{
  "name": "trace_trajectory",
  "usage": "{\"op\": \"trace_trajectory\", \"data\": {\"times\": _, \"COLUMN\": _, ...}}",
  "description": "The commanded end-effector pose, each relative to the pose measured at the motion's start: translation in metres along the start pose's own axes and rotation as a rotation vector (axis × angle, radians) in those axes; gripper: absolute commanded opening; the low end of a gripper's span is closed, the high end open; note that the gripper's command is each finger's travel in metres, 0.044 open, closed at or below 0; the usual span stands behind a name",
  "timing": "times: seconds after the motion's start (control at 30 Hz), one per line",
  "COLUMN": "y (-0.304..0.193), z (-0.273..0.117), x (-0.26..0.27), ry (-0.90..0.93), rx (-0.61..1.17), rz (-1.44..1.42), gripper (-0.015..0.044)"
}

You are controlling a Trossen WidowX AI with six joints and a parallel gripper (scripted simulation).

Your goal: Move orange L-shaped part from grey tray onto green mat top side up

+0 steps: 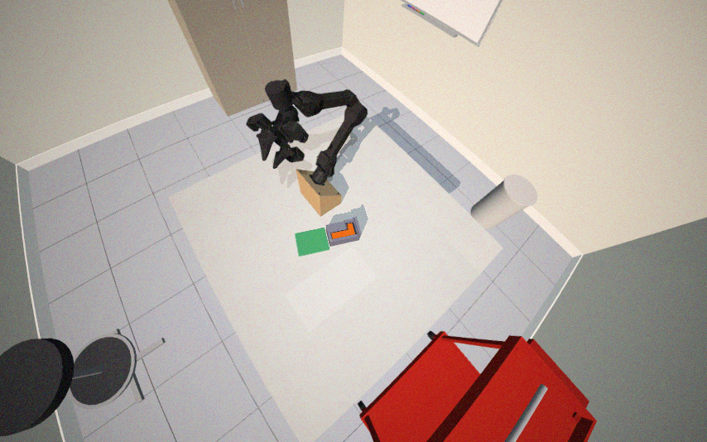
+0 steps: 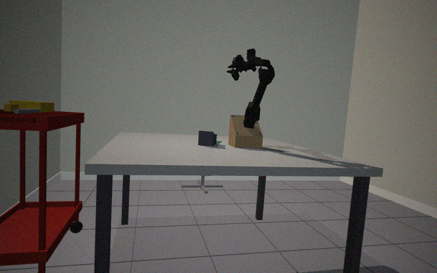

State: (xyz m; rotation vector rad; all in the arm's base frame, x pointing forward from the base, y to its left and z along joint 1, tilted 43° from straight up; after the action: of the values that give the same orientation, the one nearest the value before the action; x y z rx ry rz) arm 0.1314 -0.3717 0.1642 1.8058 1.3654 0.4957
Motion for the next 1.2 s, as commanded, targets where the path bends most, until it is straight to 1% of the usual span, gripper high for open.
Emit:
{"op": "trace_trajectory", "data": {"times": 0.0, "y": 0.013, "z": 0.041, "x": 0.058, "ry": 0.194, "rx": 0.059, "rz": 0.127, "gripper": 0.018}}
{"op": "trace_trajectory", "data": {"times": 0.2, "y": 0.027, "z": 0.076, "x": 0.145, "ry": 0.429, "rx": 0.206, "rz": 0.256, "gripper": 0.018}}
{"op": "trace_trajectory", "data": {"times": 0.4, "y": 0.026, "z": 0.091, "x": 0.24, "ry": 0.624, "rx": 0.444, "rz": 0.365, "gripper": 0.018}}
{"op": "trace_trajectory", "data": {"times": 0.6, "y": 0.014, "z": 0.081, "x": 0.334, "ry": 0.738, "rx": 0.773, "rz": 0.455, "gripper": 0.018}}
{"op": "trace_trajectory", "data": {"times": 0.7, "y": 0.003, "z": 0.067, "x": 0.379, "ry": 0.745, "rx": 0.969, "rz": 0.483, "gripper": 0.018}}
{"op": "trace_trajectory", "data": {"times": 0.8, "y": -0.012, "z": 0.047, "x": 0.42, "ry": 0.711, "rx": 1.174, "rz": 0.491, "gripper": 0.018}}
{"op": "trace_trajectory", "data": {"times": 0.9, "y": -0.02, "z": 0.035, "x": 0.439, "ry": 0.678, "rx": 1.275, "rz": 0.487, "gripper": 0.018}}
{"op": "trace_trajectory", "data": {"times": 1.17, "y": -0.021, "z": 0.034, "x": 0.44, "ry": 0.675, "rx": 1.283, "rz": 0.487, "gripper": 0.018}}
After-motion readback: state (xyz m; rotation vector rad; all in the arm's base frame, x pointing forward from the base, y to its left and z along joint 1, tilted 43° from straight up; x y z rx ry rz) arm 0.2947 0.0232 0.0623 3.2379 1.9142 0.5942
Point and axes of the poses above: the point midway between the two fingers, 35 mm back from their tips, its own z axis out along the fingers, its own x axis across the jaws, y = z × x, the point moved 2 cm from there along -z, back along the fingers, and after that the axes turned 15 degrees about z, right-handed, at the moved point
